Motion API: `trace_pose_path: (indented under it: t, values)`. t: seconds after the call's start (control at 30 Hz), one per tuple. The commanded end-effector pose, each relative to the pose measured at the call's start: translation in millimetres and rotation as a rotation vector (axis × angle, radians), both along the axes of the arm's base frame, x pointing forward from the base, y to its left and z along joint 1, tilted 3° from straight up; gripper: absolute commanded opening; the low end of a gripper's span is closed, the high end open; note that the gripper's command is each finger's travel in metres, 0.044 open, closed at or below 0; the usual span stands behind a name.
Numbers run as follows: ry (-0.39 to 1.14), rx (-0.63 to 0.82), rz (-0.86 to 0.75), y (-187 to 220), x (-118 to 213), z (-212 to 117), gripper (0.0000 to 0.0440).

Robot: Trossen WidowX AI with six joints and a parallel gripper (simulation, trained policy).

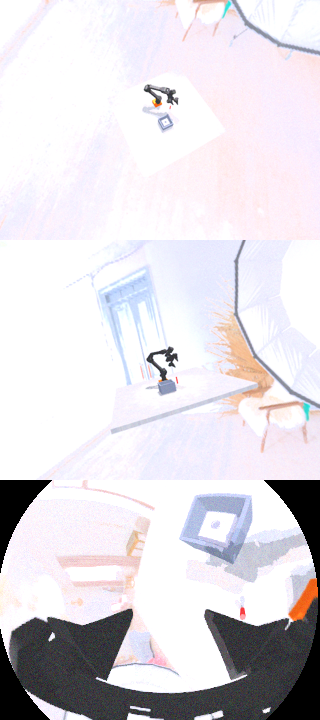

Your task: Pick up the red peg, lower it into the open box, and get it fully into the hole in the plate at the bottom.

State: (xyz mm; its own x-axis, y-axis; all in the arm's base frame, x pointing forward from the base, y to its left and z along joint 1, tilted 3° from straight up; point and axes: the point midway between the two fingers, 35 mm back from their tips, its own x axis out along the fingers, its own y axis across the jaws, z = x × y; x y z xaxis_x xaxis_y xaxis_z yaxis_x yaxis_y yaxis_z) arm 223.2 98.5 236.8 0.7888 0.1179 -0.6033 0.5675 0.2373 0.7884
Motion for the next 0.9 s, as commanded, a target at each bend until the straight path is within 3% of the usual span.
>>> trace_pose_path:
  t: [0.0, 0.43, 0.87]
  values:
    - [0.076, -0.07, 0.026, -1, 0, -14, 0.044]
    - [0.45, -0.291, 0.112, -9, -11, -85, 0.044]
    - [0.681, -0.357, 0.147, -12, -25, -148, 0.044]
